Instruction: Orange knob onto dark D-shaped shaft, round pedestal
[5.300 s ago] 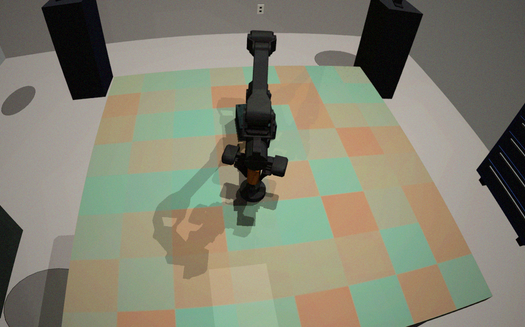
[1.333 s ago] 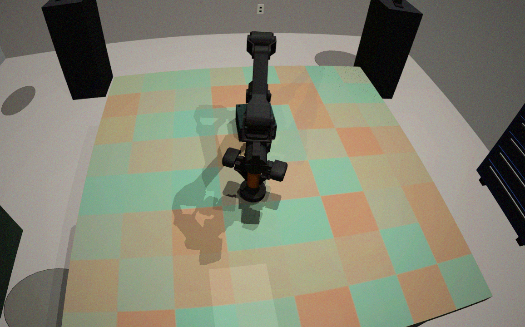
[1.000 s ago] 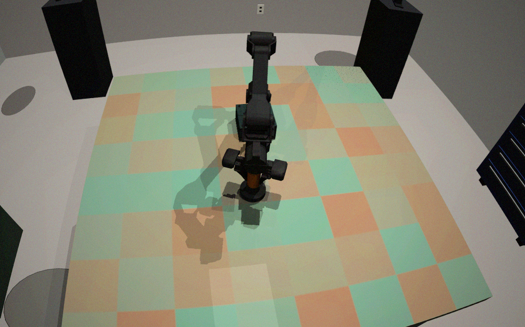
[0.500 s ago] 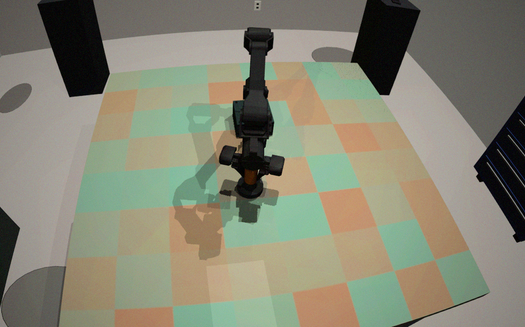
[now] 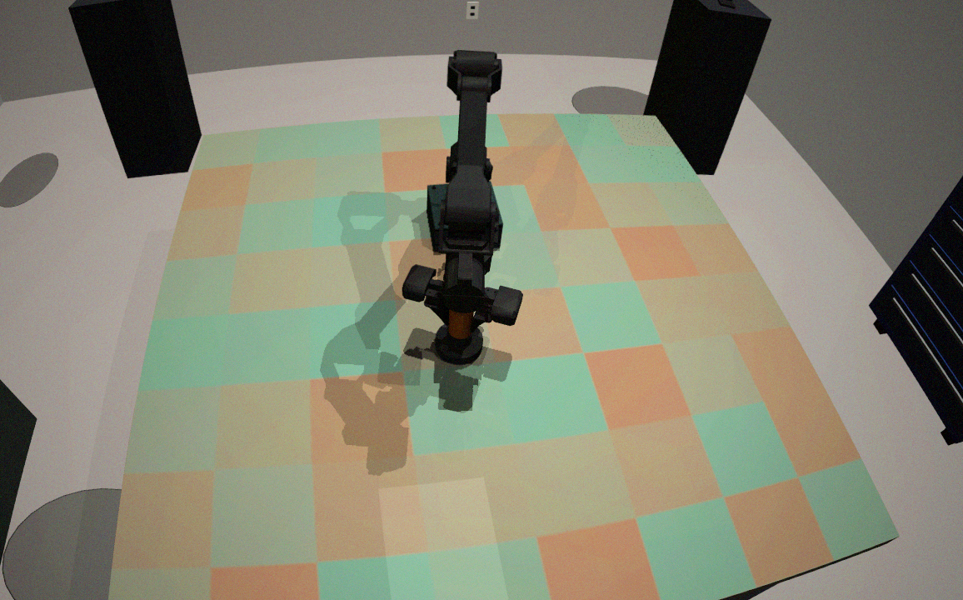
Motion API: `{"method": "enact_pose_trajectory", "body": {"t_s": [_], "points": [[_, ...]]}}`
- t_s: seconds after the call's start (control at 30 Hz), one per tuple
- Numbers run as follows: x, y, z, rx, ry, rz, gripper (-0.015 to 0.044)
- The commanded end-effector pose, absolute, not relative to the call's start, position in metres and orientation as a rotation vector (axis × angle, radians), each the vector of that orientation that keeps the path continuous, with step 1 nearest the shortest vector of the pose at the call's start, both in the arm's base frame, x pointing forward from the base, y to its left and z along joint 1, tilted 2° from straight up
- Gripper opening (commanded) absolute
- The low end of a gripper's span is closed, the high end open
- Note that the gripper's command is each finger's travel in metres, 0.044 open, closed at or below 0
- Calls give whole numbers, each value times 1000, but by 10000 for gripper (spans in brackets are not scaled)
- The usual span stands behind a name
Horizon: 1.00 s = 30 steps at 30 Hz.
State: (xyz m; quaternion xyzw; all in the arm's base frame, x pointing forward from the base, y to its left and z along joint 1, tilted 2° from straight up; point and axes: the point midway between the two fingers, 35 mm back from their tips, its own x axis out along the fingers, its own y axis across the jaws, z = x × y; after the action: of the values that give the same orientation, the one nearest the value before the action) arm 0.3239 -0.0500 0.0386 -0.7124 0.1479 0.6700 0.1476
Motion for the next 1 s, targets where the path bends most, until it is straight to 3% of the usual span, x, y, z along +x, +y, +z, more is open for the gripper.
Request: {"method": "enact_pose_trajectory", "body": {"t_s": [0.0,0.93,0.97], "points": [[322,-53,38,-2032,463,1917,0],[324,-51,36,-2097,358,1973,0],[324,-51,36,-2097,358,1973,26]]}}
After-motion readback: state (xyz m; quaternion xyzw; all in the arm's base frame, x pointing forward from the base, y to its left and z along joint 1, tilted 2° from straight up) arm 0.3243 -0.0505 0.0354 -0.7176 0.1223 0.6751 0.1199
